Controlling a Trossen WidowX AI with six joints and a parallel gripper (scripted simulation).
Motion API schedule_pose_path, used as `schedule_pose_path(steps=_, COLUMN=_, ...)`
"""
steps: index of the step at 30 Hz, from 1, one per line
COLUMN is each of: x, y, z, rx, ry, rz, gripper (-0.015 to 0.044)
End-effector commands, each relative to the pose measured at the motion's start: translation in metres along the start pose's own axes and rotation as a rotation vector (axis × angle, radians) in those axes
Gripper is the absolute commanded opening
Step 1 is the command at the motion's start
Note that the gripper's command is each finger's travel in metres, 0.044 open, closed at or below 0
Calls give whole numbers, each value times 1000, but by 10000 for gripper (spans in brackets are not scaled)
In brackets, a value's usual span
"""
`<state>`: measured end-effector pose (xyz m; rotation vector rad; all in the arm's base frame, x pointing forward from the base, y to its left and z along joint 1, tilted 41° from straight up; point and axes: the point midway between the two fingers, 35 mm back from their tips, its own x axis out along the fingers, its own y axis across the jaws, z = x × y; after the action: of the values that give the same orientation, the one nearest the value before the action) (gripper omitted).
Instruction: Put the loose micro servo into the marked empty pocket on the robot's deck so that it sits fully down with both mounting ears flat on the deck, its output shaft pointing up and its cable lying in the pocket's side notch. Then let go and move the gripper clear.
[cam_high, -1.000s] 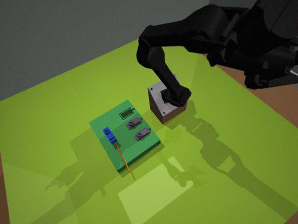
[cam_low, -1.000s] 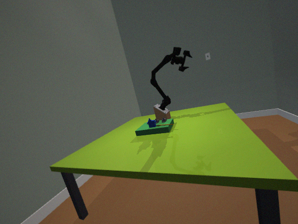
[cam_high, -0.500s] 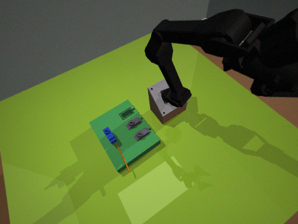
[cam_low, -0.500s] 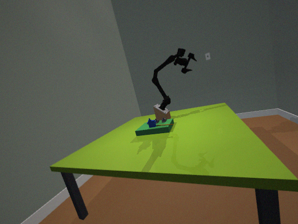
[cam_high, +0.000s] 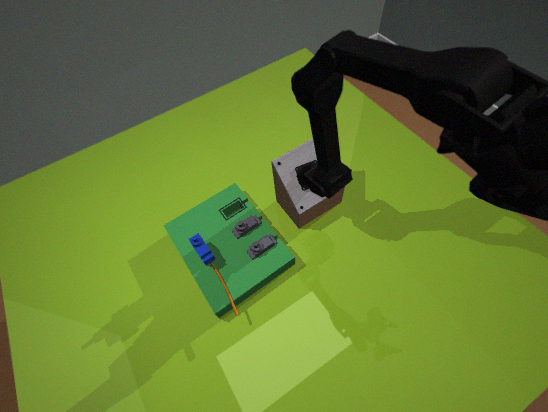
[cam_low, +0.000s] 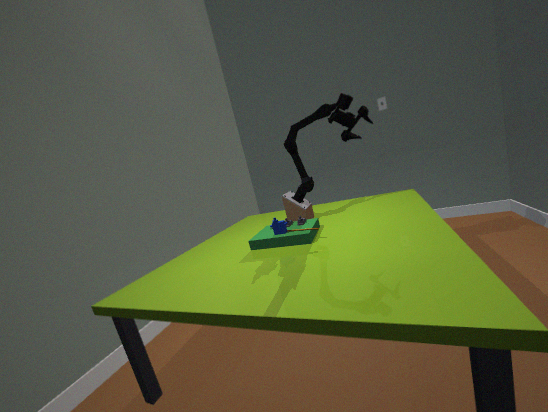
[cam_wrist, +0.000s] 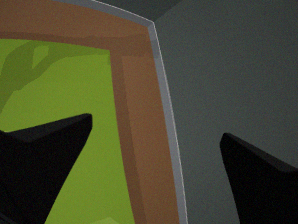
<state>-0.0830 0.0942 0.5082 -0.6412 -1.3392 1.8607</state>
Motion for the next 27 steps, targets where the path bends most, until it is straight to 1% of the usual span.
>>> schedule_pose_path(steps=1, x=13, y=2, z=-14, rx=66, ry=64, rz=13, gripper=440)
schedule_pose_path(steps=14, x=47, y=8, z=-62, rx=253, ry=238, rz=43, gripper=440)
schedule_pose_path(steps=27, x=63, y=16, z=-120, rx=466, ry=435, rz=31, gripper=440)
